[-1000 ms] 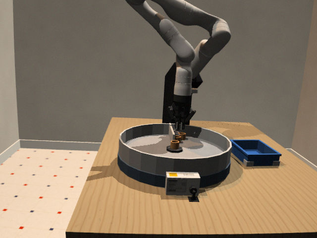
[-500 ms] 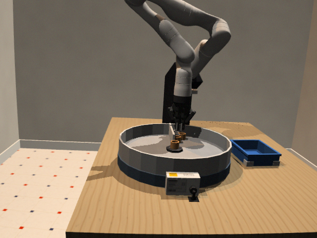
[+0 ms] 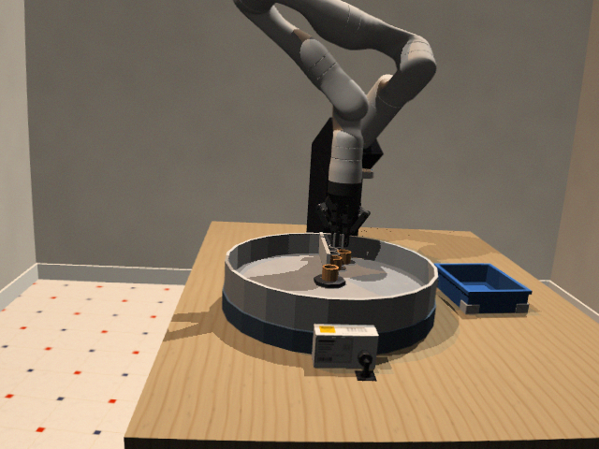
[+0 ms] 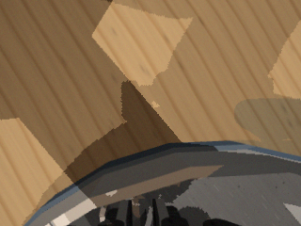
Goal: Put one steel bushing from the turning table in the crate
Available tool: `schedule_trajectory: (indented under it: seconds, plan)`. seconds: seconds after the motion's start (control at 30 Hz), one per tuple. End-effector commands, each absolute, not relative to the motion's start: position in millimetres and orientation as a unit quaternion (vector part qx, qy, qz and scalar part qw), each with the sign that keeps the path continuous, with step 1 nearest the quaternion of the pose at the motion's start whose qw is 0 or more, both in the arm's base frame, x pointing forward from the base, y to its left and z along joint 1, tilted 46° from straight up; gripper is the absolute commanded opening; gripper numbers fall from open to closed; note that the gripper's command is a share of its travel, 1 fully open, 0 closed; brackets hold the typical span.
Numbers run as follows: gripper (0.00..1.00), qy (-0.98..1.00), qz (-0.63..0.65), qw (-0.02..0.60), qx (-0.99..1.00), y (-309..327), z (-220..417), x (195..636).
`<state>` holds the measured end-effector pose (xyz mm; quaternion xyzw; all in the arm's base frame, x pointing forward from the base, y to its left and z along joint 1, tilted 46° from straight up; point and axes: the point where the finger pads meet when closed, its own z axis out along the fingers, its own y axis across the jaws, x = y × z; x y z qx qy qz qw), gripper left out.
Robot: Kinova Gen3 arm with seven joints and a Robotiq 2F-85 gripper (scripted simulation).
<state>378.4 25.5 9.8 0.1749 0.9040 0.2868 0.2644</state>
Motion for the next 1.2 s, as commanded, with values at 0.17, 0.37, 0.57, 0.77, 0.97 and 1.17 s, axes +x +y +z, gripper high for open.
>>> schedule_trajectory:
  seconds: [0.17,0.37,0.57,0.77,0.97,1.17]
  plan:
    - [0.14,0.904,0.288,0.264,0.175,27.5,7.7,379.9]
    - [0.14,0.904,0.288,0.264,0.175,27.5,7.7,379.9]
    - [0.14,0.904,0.288,0.264,0.175,29.1,5.2,382.0]
    - [0.14,0.904,0.288,0.264,0.175,29.5,4.5,382.5]
    - [0.14,0.904,0.288,0.264,0.175,29.5,4.5,382.5]
    - [0.00,0.904,0.288,0.264,0.175,29.4,4.6,382.5]
